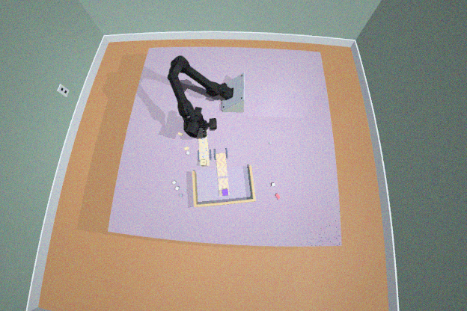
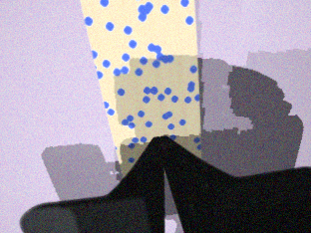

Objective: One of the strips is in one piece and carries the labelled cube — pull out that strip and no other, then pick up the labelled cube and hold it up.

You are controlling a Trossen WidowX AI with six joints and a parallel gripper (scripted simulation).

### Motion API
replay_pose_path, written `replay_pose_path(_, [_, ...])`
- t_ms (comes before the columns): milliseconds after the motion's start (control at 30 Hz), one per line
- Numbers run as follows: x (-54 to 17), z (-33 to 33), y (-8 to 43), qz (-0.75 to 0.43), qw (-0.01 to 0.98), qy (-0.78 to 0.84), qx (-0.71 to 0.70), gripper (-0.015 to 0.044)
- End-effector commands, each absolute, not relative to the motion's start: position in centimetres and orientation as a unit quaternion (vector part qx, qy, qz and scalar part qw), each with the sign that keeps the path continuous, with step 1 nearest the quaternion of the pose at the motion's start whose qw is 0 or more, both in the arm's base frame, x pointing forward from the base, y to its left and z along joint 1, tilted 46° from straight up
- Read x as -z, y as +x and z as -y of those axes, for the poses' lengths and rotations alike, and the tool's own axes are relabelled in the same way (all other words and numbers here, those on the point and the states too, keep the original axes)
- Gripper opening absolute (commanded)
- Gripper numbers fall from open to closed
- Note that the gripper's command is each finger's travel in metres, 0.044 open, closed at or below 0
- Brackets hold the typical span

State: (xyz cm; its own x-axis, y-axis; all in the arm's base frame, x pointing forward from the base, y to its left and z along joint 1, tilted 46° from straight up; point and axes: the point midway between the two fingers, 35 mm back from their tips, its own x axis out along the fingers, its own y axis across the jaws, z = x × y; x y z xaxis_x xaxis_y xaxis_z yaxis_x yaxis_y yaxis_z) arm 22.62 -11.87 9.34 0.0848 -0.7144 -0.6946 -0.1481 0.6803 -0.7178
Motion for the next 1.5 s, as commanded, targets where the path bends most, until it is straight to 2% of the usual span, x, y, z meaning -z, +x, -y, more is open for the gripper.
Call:
replay_pose_path(0, [-8.9, 12.1, 21.8, -0.650, 0.647, -0.335, 0.215, 0.0000])
replay_pose_path(167, [-12.0, 9.1, 22.4, -0.650, 0.648, -0.334, 0.214, 0.0000])
replay_pose_path(333, [-12.2, 9.0, 22.4, -0.650, 0.647, -0.335, 0.214, 0.0000])
replay_pose_path(500, [-11.7, 8.6, 24.6, -0.635, 0.668, -0.293, 0.255, 0.0131])
replay_pose_path(900, [-11.3, 7.6, 28.0, -0.634, 0.669, -0.291, 0.256, 0.0440])
replay_pose_path(1467, [-11.1, 6.3, 33.2, -0.633, 0.670, -0.291, 0.256, 0.0440])
